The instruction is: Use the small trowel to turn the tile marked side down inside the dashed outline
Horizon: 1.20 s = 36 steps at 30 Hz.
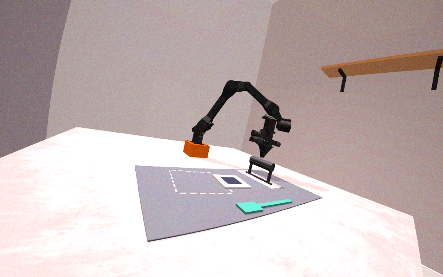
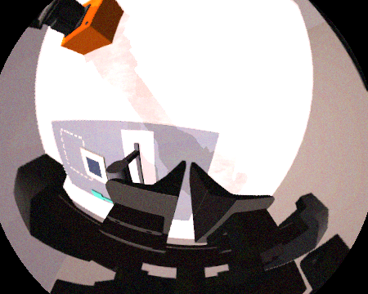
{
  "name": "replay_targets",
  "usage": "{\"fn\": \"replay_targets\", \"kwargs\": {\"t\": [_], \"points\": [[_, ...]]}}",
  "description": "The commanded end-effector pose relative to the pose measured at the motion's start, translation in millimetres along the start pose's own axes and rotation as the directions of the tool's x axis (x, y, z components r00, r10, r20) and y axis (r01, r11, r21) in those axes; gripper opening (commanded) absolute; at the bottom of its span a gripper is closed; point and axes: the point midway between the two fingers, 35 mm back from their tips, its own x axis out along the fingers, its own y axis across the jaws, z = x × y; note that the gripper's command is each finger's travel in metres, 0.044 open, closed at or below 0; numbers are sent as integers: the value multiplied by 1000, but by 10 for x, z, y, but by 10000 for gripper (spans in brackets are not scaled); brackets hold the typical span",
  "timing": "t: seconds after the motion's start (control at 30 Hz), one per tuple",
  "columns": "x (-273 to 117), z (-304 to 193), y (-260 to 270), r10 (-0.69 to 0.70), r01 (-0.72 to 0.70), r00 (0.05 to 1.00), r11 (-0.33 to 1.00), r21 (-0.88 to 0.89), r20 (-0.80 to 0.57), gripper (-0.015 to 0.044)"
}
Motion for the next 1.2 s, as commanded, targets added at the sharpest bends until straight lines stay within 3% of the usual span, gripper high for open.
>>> {"fn": "replay_targets", "kwargs": {"t": [0.0, 0.37, 0.57, 0.73, 1.17], "points": [[0, 0, 0, 0, 0, 1000, 1000, 0, 0, 0], [0, 0, 0, 0, 0, 1000, 1000, 0, 0, 0], [-1, -2, 2, 0, 0, 1000, 1000, 6, 0, 153], [-16, -55, 41, 1, -1, 1000, 988, 156, -1, 270], [-62, -208, 165, 2, 0, 1000, 821, 571, -3, 270]]}}
